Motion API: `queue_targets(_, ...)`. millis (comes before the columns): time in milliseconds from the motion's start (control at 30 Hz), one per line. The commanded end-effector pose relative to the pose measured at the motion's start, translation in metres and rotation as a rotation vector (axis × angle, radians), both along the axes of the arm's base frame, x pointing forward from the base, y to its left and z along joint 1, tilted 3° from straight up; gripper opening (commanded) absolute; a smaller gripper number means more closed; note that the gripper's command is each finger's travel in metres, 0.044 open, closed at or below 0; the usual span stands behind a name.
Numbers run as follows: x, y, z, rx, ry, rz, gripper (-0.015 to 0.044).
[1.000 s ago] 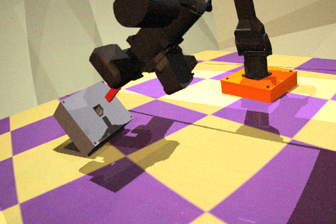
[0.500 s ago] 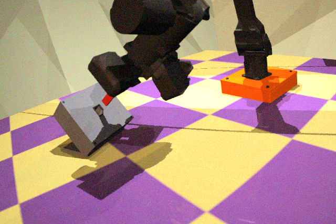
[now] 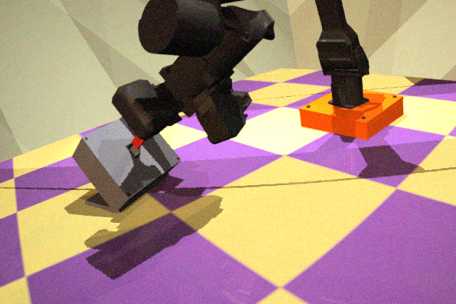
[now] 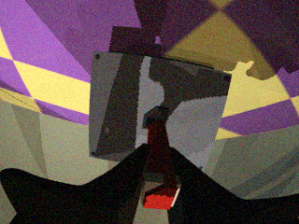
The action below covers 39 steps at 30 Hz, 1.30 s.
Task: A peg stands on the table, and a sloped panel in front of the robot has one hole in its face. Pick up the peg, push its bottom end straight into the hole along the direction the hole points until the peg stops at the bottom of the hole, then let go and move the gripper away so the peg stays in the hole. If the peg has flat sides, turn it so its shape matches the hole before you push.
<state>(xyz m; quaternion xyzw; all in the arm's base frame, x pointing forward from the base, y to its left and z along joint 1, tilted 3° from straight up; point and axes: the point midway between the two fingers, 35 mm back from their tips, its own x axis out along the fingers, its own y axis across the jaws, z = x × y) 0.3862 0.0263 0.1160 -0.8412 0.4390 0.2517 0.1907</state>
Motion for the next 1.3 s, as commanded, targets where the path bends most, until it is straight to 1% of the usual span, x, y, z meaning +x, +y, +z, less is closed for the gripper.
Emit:
queue_targets(0,0.0016,-0.0026,-0.0056,-0.001,0.01,0.003,0.0)
queue_targets(400,0.0005,-0.0009,-0.0008,0.0,0.0,0.0,0.0)
queue_targets(1267,0.0043,-0.0062,-0.0096,-0.001,0.0,0.0,0.0)
